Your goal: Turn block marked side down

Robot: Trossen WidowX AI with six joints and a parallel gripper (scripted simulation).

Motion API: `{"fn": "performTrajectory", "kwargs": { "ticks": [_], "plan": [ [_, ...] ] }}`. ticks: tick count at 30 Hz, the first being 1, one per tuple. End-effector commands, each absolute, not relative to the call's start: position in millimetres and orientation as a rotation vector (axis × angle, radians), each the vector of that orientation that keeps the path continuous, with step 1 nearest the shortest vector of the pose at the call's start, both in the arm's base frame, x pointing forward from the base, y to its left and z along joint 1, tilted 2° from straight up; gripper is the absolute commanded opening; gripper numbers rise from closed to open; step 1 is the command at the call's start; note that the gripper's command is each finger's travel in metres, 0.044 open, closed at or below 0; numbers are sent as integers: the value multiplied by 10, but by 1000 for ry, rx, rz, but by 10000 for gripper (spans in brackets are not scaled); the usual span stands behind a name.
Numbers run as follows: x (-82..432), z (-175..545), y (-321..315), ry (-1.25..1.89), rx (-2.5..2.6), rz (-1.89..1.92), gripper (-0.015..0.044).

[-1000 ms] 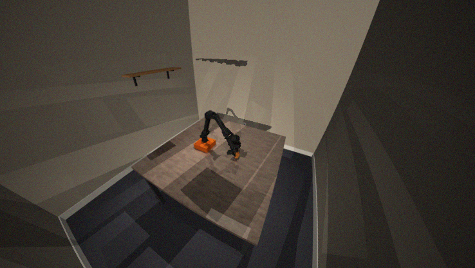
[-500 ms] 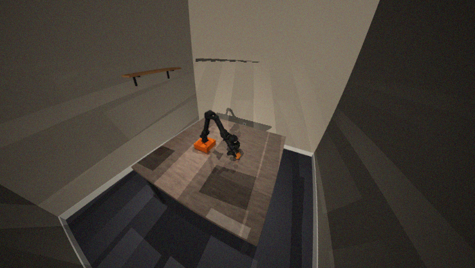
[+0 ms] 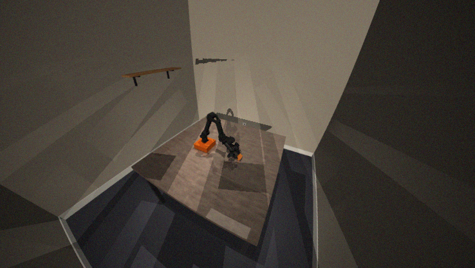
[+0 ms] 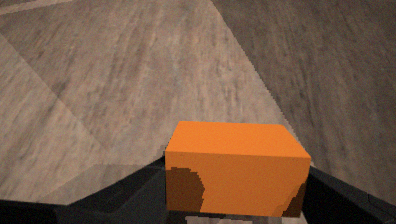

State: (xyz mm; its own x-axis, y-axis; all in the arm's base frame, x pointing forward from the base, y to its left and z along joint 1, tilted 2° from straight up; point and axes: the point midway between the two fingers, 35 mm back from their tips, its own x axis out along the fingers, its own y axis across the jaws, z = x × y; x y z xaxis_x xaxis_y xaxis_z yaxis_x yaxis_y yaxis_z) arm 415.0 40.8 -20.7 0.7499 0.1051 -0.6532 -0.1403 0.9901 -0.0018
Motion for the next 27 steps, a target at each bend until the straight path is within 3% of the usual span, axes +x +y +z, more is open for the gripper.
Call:
{"fn": "performTrajectory", "kwargs": {
  "ticks": [1,27],
  "plan": [
    [4098,-301,406,679,-42,135,0],
    [3921,-237,391,430,-26,140,0]
  ]
}}
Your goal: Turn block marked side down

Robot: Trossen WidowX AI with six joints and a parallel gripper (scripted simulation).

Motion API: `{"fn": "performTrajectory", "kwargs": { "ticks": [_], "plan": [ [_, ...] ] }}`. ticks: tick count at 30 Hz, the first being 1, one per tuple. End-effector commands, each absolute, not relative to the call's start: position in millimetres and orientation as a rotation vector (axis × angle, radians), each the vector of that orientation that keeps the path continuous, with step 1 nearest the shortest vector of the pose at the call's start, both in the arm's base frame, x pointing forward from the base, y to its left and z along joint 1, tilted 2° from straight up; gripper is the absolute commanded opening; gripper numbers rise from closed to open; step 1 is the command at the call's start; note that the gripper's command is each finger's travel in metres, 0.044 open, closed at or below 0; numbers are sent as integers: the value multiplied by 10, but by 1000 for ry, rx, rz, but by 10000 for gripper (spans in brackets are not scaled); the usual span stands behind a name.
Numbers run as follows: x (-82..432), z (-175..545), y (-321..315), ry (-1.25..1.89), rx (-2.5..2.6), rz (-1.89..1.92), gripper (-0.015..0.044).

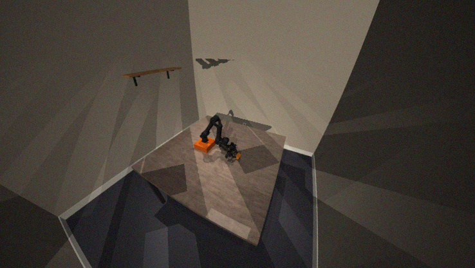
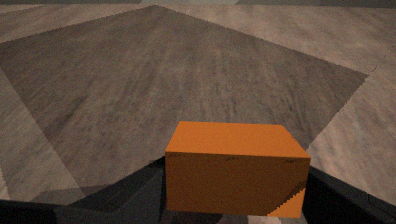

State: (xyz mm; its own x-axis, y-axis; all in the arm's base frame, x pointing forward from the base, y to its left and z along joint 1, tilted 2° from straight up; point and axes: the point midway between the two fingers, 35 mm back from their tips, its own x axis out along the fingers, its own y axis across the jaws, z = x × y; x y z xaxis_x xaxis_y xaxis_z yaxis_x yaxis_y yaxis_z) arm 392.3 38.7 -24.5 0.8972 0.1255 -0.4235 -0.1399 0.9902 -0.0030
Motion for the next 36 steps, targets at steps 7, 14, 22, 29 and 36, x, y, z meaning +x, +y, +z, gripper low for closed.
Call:
{"fn": "performTrajectory", "kwargs": {
  "ticks": [7,14,22,29,36],
  "plan": [
    [3921,-237,391,430,-26,140,0],
    [3921,-237,391,430,-26,140,131],
    [3921,-237,391,430,-26,140,341],
    [3921,-237,391,430,-26,140,440],
    [3921,-237,391,430,-26,140,440]
  ]
}}
